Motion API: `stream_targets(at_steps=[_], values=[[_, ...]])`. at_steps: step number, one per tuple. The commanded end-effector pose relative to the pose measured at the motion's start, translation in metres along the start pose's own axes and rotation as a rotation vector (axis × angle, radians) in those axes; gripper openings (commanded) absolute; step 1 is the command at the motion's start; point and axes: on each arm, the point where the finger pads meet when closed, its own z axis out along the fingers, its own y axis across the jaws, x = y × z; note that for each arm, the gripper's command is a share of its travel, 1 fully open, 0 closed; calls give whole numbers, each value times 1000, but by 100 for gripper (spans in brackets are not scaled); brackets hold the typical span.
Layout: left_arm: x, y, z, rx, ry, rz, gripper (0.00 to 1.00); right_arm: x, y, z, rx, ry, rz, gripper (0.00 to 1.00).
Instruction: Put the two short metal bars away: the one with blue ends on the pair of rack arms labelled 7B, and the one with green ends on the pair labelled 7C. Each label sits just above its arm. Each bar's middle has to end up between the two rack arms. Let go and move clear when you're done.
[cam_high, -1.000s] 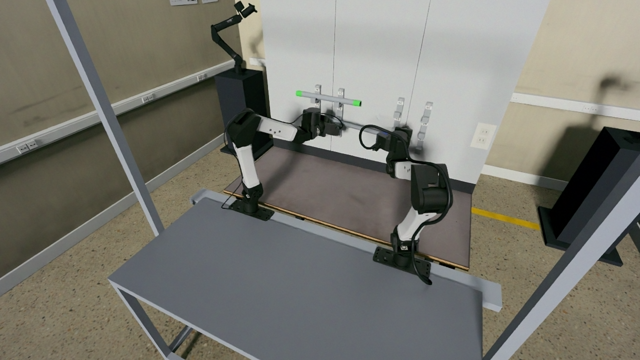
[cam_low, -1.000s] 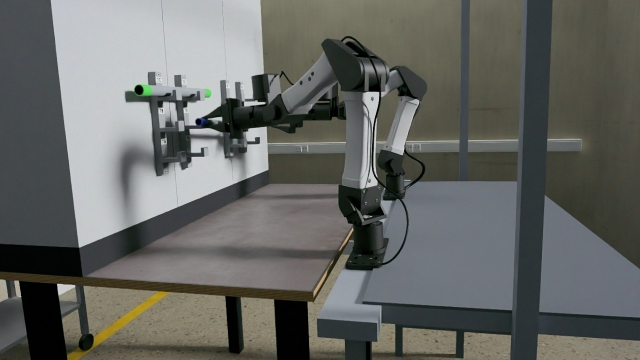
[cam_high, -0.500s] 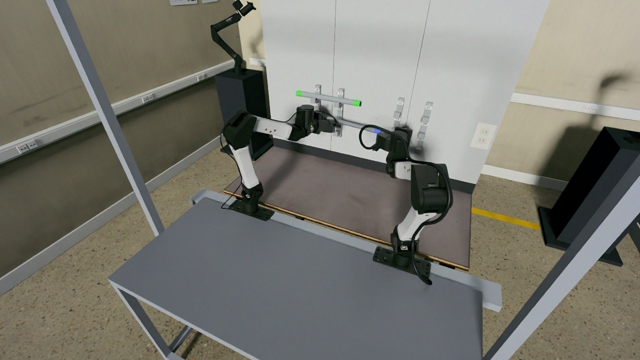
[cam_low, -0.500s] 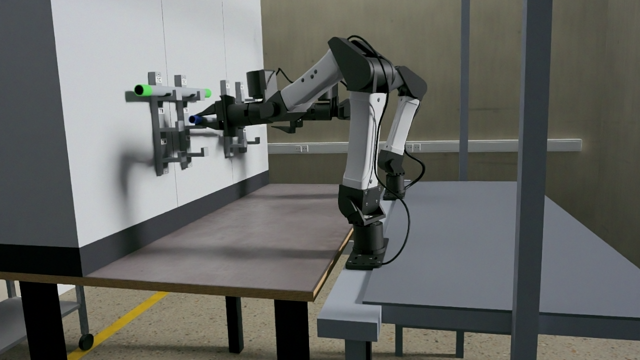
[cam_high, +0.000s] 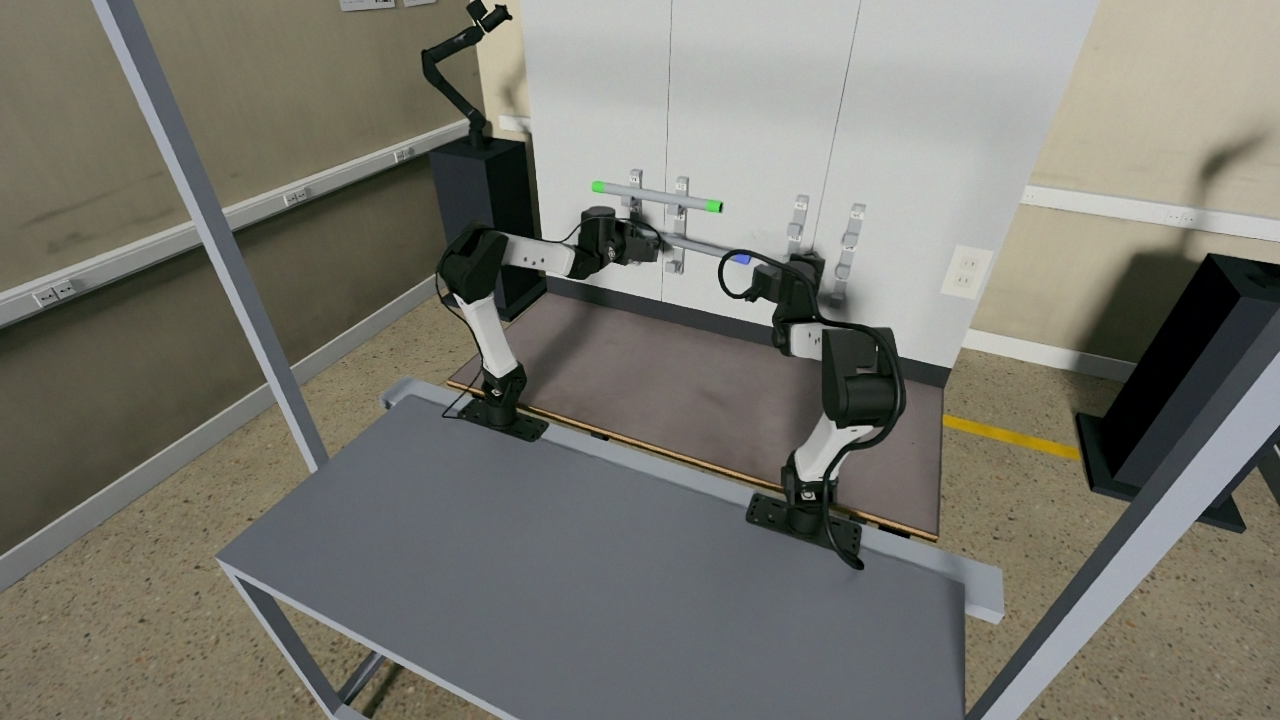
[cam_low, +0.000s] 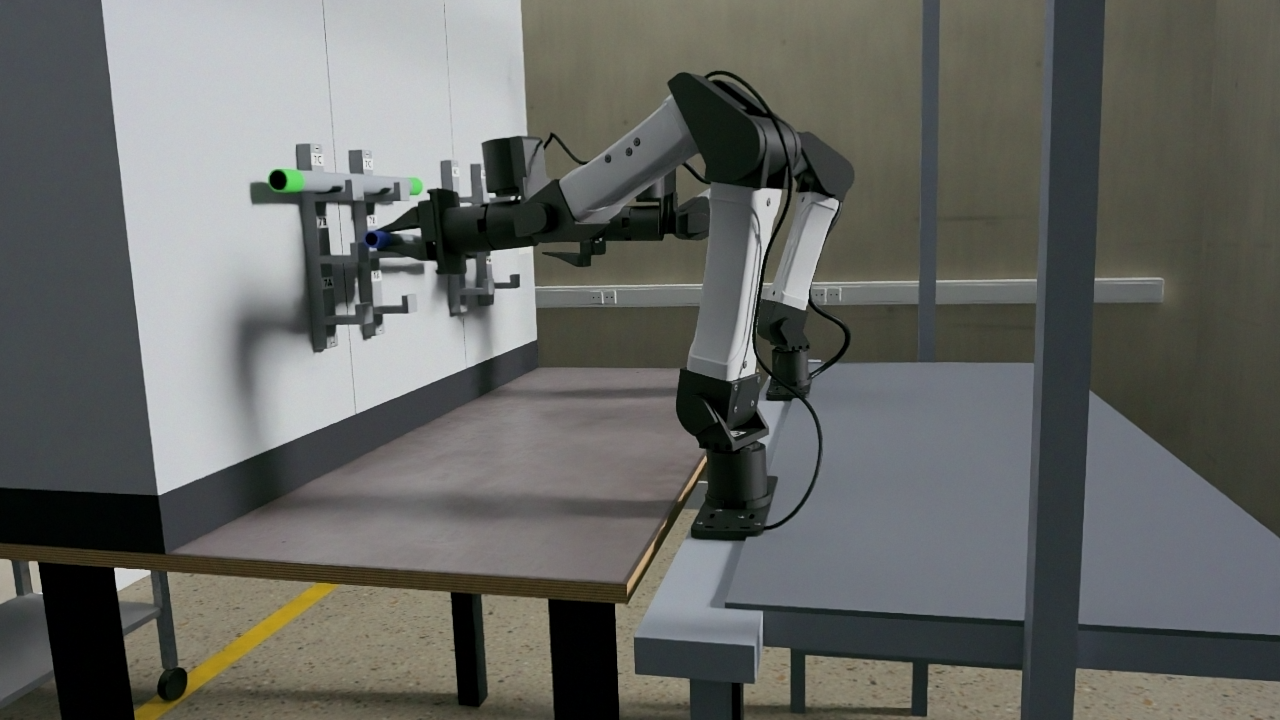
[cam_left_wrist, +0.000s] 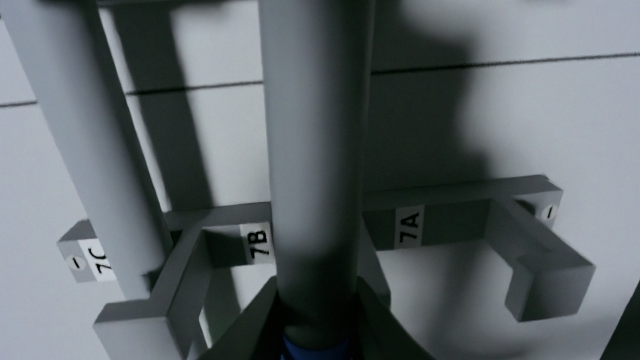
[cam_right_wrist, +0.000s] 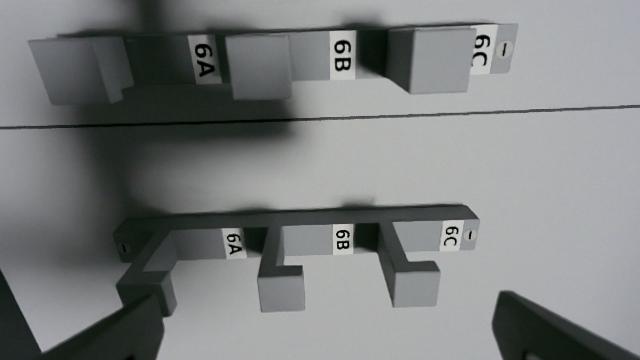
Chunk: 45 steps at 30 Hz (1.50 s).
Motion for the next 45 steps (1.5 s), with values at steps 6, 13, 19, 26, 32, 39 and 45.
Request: stream_targets(at_steps=[6,13,19,26,32,39,45], values=[[24,31,-10,-81,-11,-69,0,3,6,-3,-22,-4,-13,100],[35,32,-10,-81,-11,-69,0,3,6,-3,-22,-4,-13,100],[49,33,-10,-81,-11,-69,0,3,6,-3,-22,-4,-13,100],[62,33,-9,-81,-11,-69,0,3,6,-3,-22,-4,-13,100],[73,35,-9,-81,-11,-69,0,3,6,-3,-22,-4,-13,100],[89,37,-9,-81,-11,-69,0,3,6,-3,-22,-4,-13,100],[96,39,-9,-81,-11,-69,0,3,6,-3,-22,-4,-13,100]])
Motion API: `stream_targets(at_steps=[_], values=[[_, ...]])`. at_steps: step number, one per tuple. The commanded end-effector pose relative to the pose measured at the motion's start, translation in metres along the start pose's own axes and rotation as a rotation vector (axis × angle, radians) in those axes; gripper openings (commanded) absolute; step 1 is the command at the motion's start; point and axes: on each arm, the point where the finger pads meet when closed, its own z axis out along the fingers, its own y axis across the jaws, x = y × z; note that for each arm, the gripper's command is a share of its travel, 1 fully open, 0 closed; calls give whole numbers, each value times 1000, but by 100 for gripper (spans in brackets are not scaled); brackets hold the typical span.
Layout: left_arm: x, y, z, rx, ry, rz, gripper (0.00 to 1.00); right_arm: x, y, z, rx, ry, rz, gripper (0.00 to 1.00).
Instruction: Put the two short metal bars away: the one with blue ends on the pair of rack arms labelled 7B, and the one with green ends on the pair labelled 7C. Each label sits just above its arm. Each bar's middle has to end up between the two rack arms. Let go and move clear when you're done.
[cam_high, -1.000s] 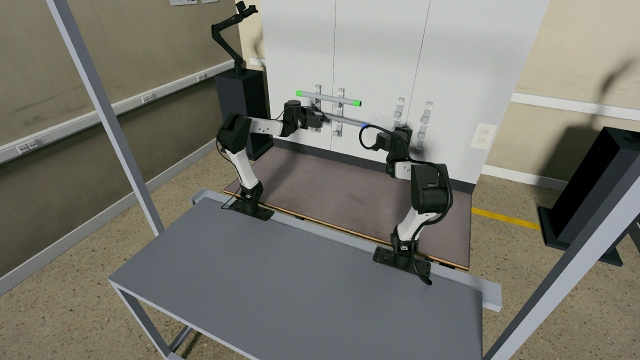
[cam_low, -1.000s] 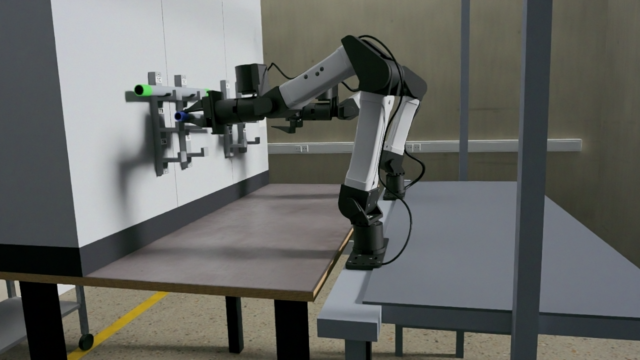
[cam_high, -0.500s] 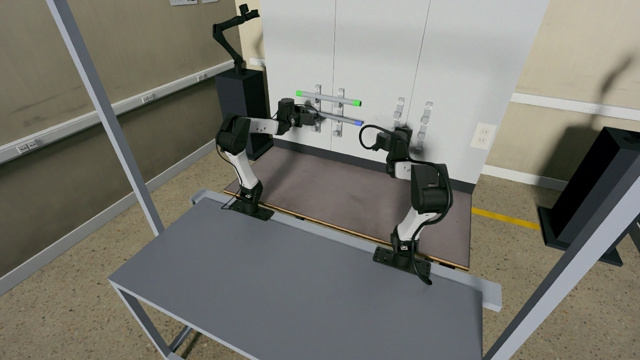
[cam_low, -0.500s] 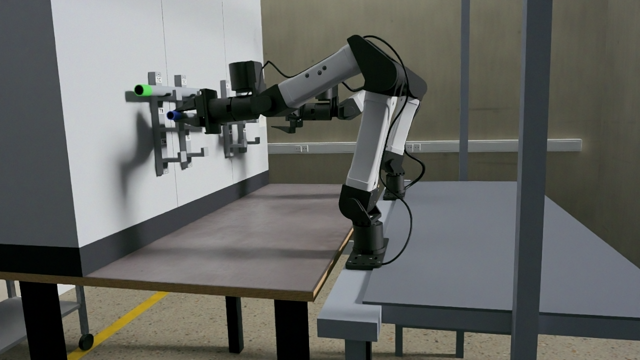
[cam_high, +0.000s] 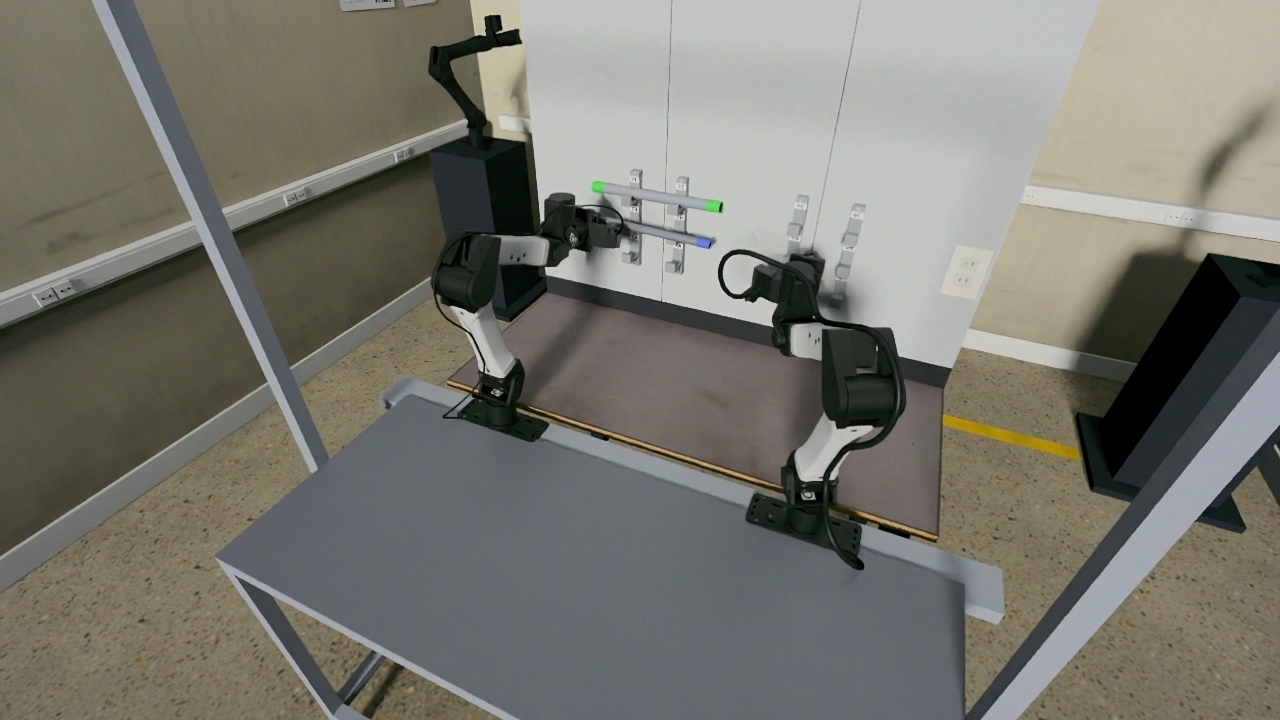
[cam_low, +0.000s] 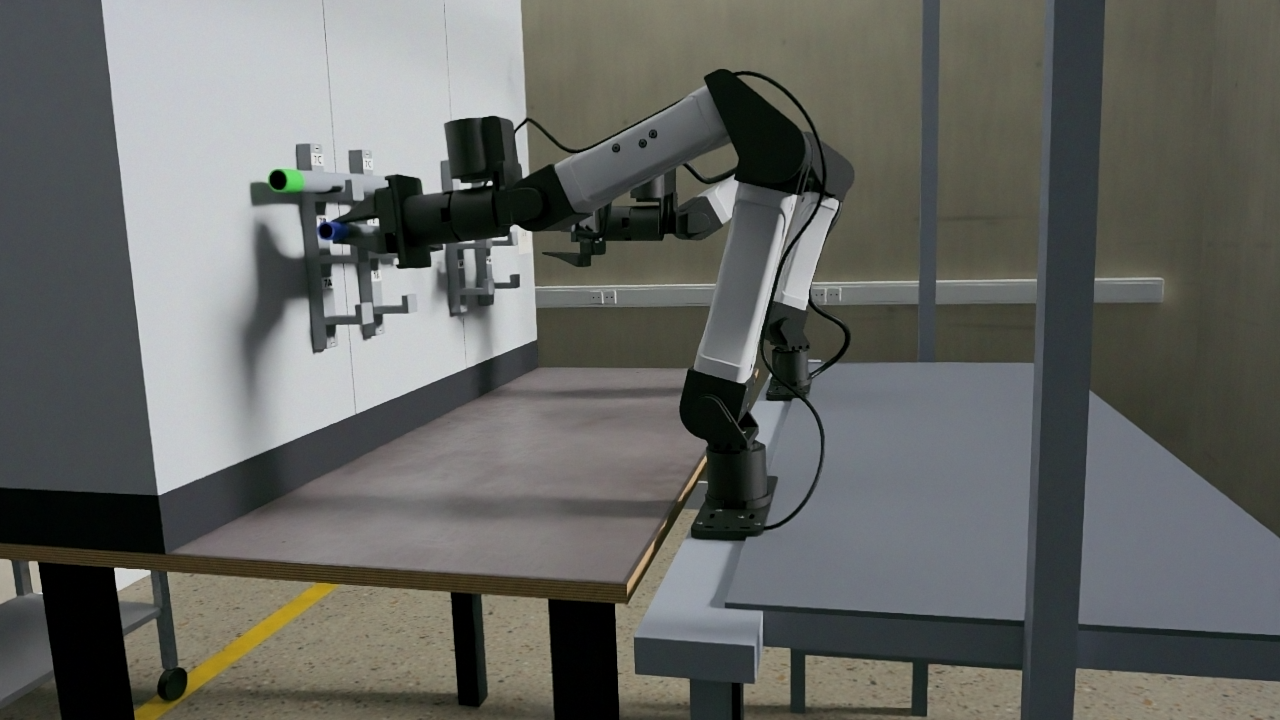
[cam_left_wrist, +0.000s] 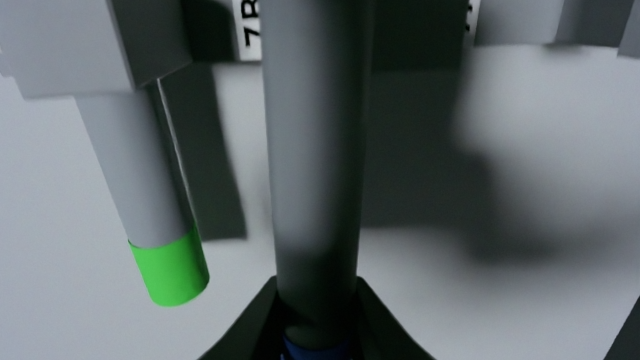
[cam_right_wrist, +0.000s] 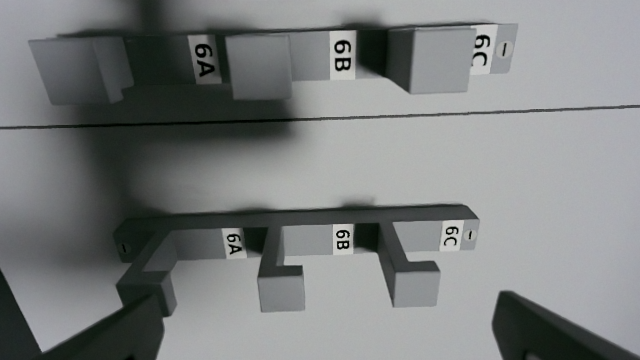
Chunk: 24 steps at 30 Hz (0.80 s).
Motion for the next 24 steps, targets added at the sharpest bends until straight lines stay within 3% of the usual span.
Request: stream_targets(at_steps=[1,24], values=[[-1,33,-12,-88,-25,-52,0,3,6,-3,-22,-4,-13,100],[0,39,-17,-88,-25,-52,0,3,6,-3,-22,-4,-13,100]])
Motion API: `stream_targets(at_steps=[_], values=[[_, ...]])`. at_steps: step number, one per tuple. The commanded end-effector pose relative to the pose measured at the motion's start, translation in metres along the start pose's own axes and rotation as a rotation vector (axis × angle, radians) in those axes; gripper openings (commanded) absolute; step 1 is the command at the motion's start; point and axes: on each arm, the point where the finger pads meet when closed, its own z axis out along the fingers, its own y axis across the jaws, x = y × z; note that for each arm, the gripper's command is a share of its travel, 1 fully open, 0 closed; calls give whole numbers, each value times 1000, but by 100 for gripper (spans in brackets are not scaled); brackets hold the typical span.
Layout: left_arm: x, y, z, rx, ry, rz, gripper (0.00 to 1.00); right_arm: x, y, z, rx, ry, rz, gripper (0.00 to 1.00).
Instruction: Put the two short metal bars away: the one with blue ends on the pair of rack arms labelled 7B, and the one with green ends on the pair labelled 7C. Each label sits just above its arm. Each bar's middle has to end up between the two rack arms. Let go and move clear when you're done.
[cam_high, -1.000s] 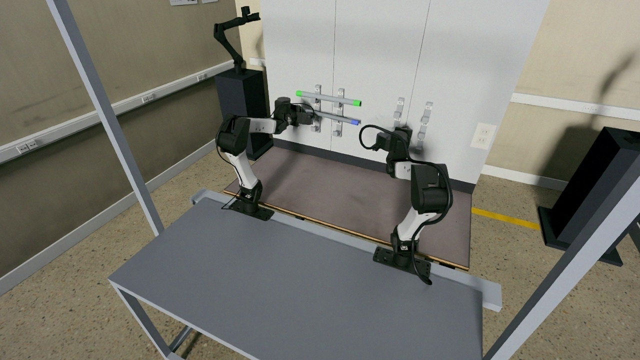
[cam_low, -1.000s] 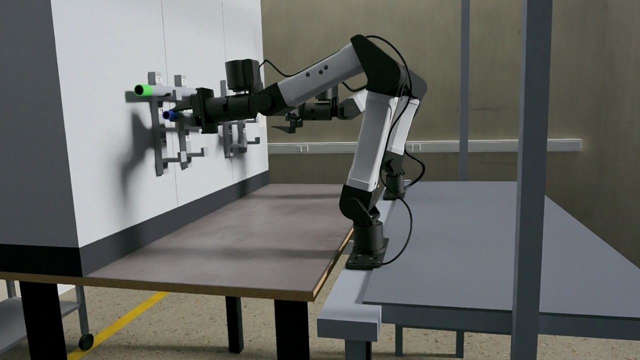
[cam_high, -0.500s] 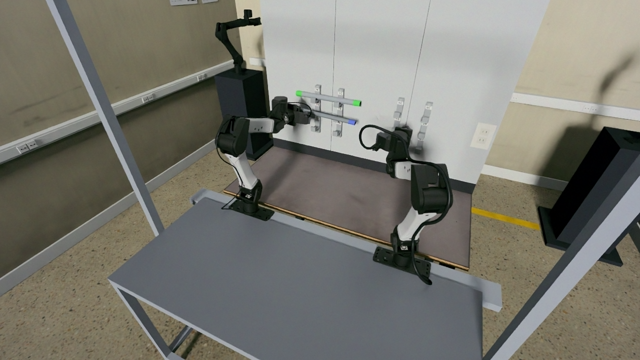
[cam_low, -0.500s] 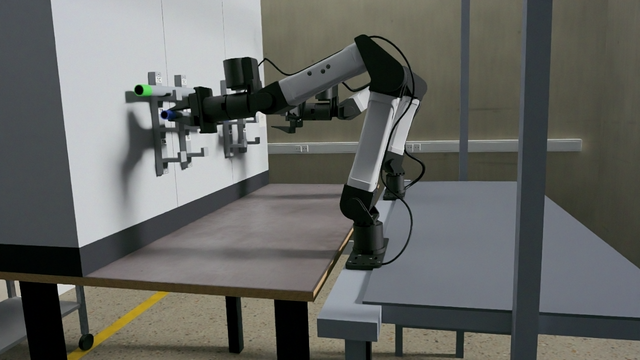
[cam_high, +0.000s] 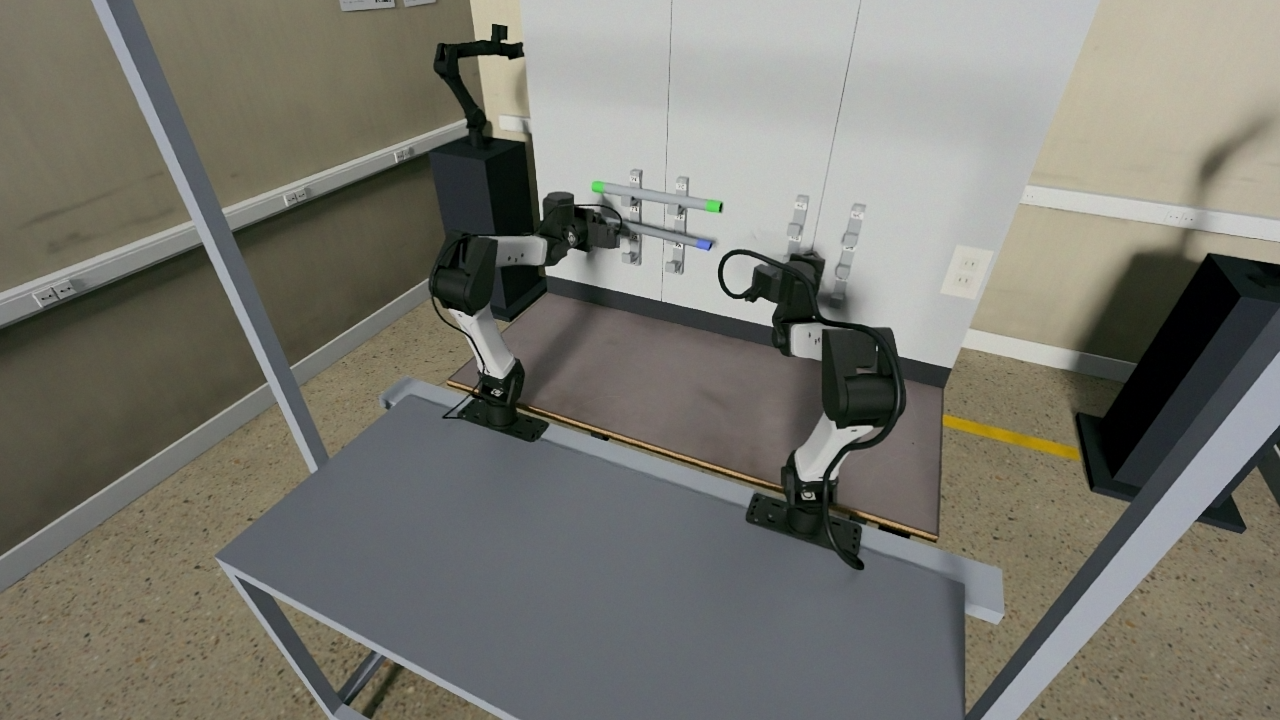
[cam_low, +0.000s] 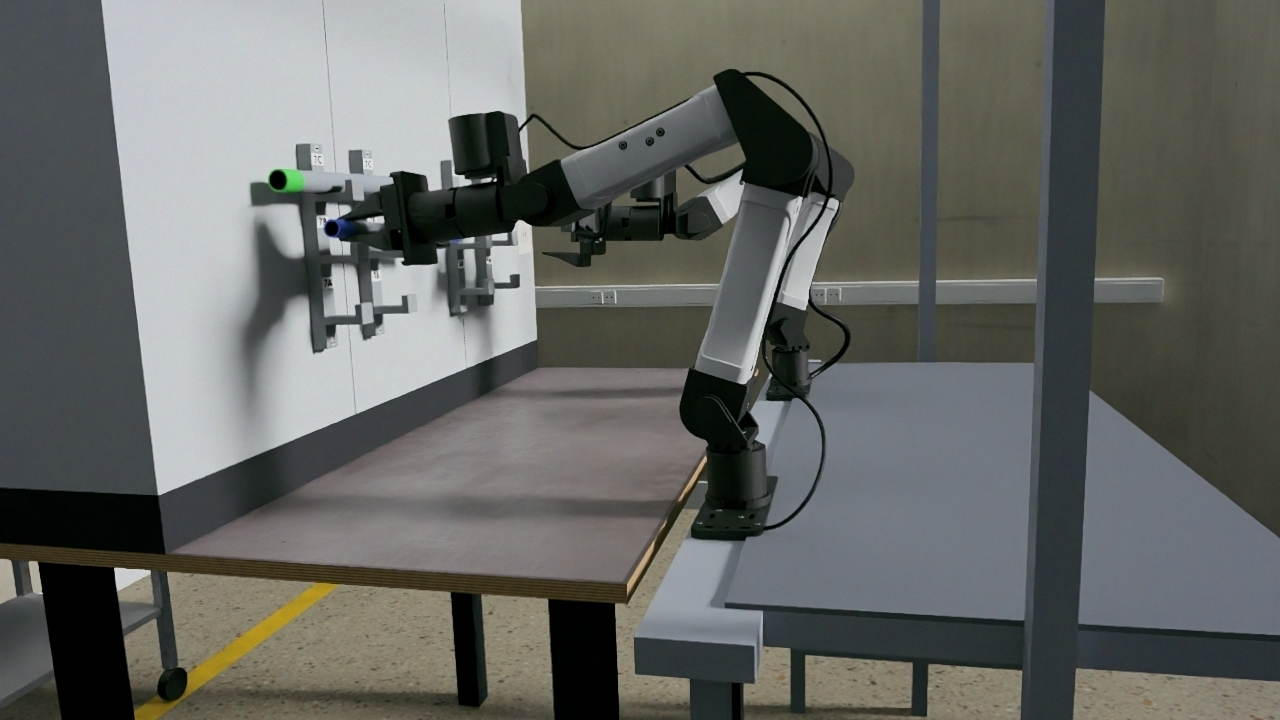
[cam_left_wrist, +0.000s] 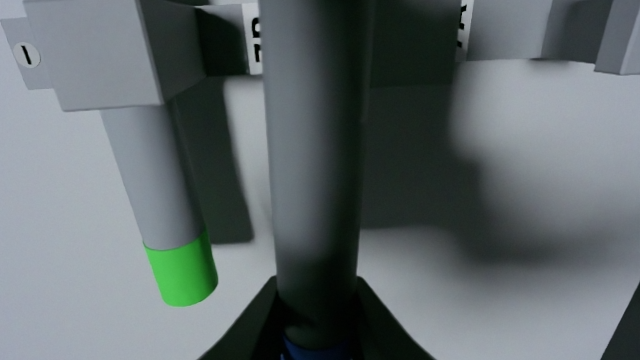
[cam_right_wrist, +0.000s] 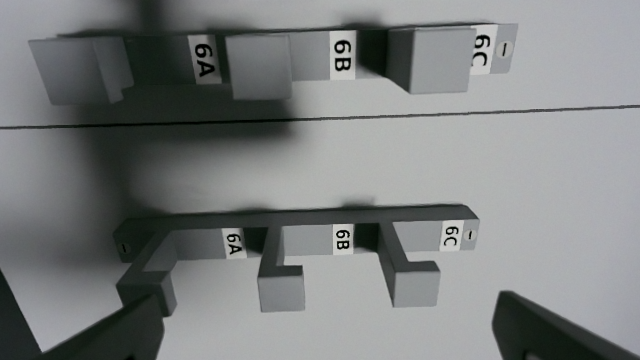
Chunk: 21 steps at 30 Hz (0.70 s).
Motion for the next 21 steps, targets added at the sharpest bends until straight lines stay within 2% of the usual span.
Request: stream_targets(at_steps=[1,21], values=[[5,37,-11,-97,3,-51,0,3,6,-3,-22,-4,-13,100],[7,42,-11,-97,3,-51,0,3,6,-3,-22,-4,-13,100]])
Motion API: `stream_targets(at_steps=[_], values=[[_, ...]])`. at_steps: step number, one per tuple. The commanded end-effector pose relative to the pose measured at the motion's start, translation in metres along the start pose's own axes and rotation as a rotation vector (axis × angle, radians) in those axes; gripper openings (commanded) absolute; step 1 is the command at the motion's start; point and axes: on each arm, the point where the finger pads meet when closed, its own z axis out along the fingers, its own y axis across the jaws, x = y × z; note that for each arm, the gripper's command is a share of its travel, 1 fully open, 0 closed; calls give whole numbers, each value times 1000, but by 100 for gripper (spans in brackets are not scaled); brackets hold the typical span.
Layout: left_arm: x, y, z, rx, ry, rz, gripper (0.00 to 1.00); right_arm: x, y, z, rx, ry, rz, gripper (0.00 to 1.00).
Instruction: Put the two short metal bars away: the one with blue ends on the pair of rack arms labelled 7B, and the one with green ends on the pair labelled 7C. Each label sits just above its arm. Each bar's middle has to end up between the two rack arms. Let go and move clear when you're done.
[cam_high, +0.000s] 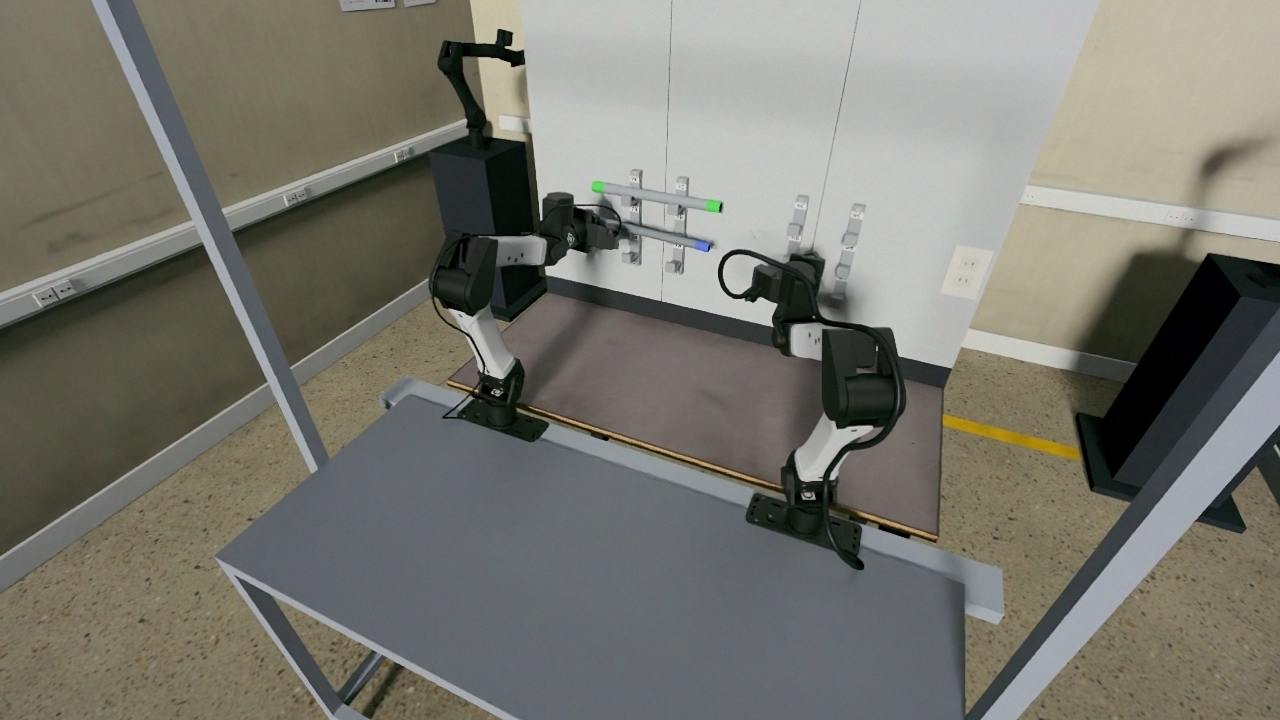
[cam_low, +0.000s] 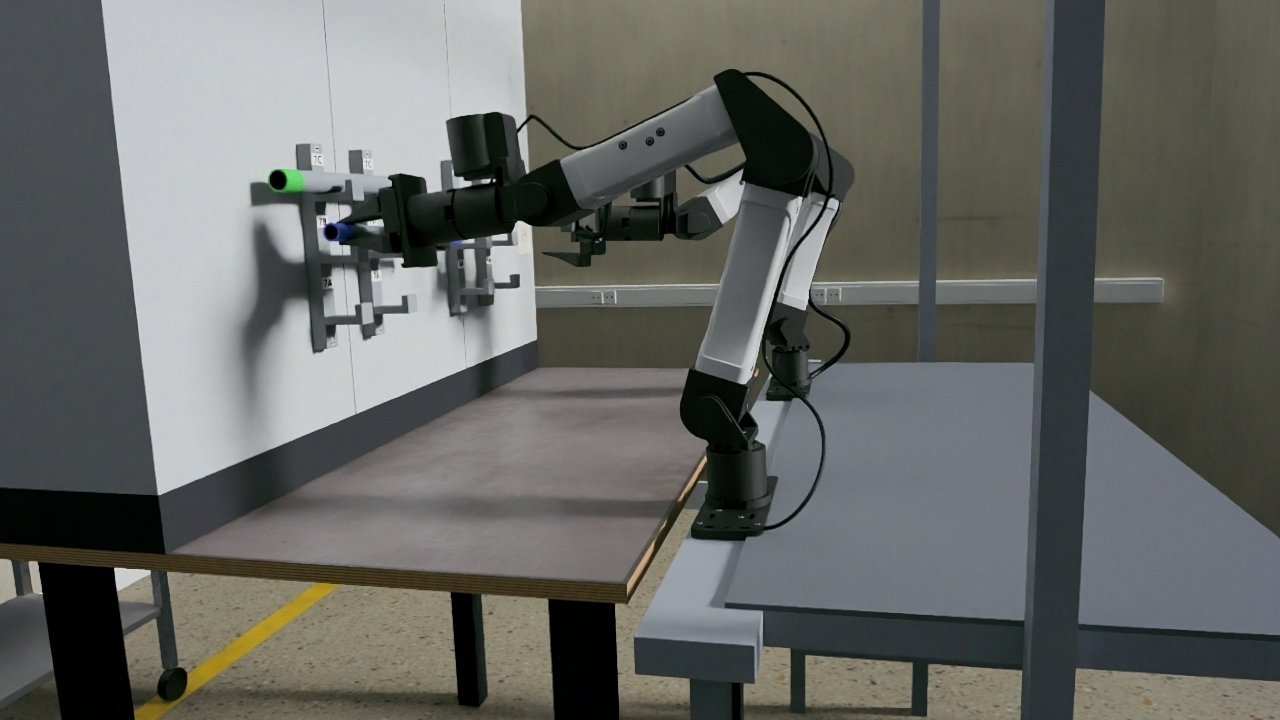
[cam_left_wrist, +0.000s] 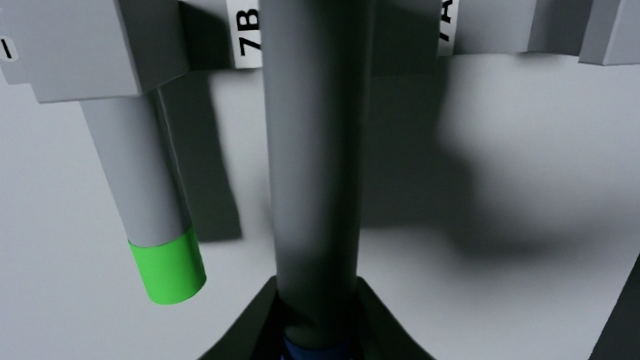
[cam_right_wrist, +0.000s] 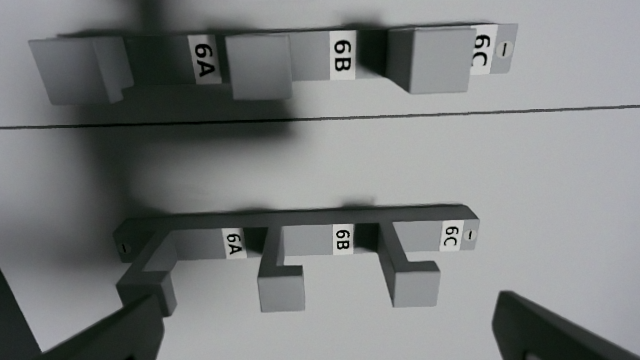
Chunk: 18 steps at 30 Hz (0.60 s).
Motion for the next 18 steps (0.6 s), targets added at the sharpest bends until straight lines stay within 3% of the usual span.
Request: stream_targets(at_steps=[1,18], values=[[5,46,-12,-114,3,-51,0,3,6,-3,-22,-4,-13,100],[5,55,-12,-114,3,-51,0,3,6,-3,-22,-4,-13,100]])
